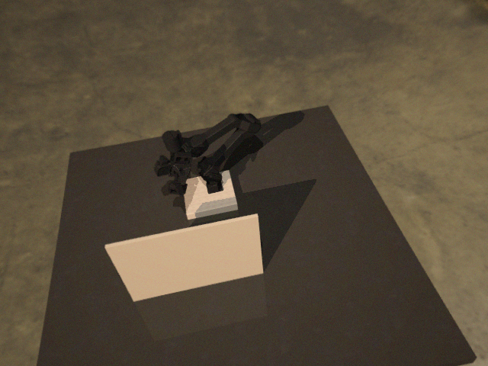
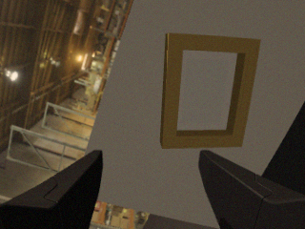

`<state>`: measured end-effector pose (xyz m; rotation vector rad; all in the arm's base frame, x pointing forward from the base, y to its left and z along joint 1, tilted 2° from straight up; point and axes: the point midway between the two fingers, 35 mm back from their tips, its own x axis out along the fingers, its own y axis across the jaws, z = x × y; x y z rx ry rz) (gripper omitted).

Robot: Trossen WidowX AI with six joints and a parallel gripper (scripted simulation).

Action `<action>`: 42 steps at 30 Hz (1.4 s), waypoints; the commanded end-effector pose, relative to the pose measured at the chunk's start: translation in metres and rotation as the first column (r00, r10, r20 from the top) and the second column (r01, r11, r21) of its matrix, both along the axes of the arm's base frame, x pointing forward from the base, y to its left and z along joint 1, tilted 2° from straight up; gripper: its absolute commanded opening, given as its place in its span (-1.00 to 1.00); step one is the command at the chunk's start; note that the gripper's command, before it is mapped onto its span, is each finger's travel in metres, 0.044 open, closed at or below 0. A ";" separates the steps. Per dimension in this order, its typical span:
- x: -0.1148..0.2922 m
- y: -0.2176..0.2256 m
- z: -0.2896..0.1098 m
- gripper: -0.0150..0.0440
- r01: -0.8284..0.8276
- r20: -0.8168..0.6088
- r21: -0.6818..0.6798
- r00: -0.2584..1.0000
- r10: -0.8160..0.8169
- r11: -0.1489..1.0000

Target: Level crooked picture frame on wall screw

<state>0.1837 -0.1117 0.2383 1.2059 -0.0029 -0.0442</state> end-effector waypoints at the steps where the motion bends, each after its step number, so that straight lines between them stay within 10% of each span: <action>1: 0.000 0.001 -0.001 0.39 -0.005 -0.001 0.000 1.000 0.005 1.000; 42: 0.064 -0.010 -0.041 0.39 -0.005 0.006 -0.001 1.000 0.005 1.000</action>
